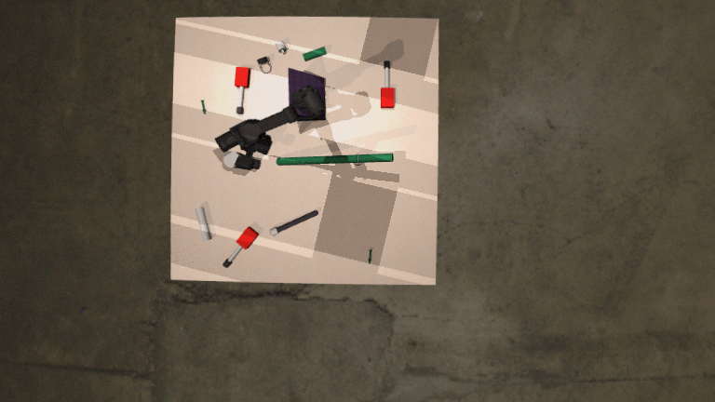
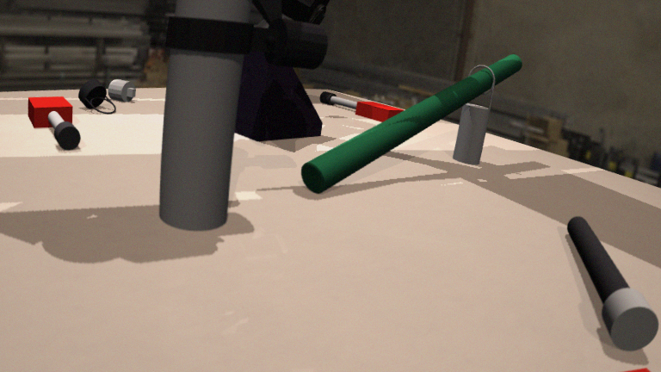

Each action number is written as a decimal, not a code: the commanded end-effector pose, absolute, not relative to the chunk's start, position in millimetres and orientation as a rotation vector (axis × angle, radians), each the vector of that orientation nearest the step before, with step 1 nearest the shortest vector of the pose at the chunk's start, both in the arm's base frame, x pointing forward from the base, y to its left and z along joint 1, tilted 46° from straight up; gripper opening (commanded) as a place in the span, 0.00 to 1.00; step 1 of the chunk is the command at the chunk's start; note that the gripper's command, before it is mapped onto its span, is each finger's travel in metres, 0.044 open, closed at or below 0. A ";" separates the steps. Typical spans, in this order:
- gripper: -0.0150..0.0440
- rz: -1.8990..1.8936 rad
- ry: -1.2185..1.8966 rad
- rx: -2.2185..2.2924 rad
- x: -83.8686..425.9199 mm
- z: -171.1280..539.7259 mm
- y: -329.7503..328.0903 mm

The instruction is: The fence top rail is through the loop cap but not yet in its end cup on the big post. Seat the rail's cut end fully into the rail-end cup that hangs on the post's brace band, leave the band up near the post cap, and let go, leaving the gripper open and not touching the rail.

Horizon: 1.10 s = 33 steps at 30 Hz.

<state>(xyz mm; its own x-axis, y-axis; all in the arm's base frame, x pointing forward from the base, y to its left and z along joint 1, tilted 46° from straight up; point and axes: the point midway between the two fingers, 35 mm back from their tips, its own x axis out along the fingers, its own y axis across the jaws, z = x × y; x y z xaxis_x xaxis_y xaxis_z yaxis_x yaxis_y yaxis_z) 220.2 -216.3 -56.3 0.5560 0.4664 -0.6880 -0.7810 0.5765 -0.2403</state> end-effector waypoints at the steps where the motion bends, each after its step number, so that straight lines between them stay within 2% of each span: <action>1: 1.00 0.782 0.610 -0.564 220.3 -61.0 -213.0; 33: 1.00 0.781 0.610 -0.565 249.4 -95.2 -190.9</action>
<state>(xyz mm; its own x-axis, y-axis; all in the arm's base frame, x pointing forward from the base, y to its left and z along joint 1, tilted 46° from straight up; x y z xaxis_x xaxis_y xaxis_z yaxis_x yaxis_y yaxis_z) 248.4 -196.5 -89.2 0.5625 0.4576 -0.6886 -0.7771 0.5770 -0.2513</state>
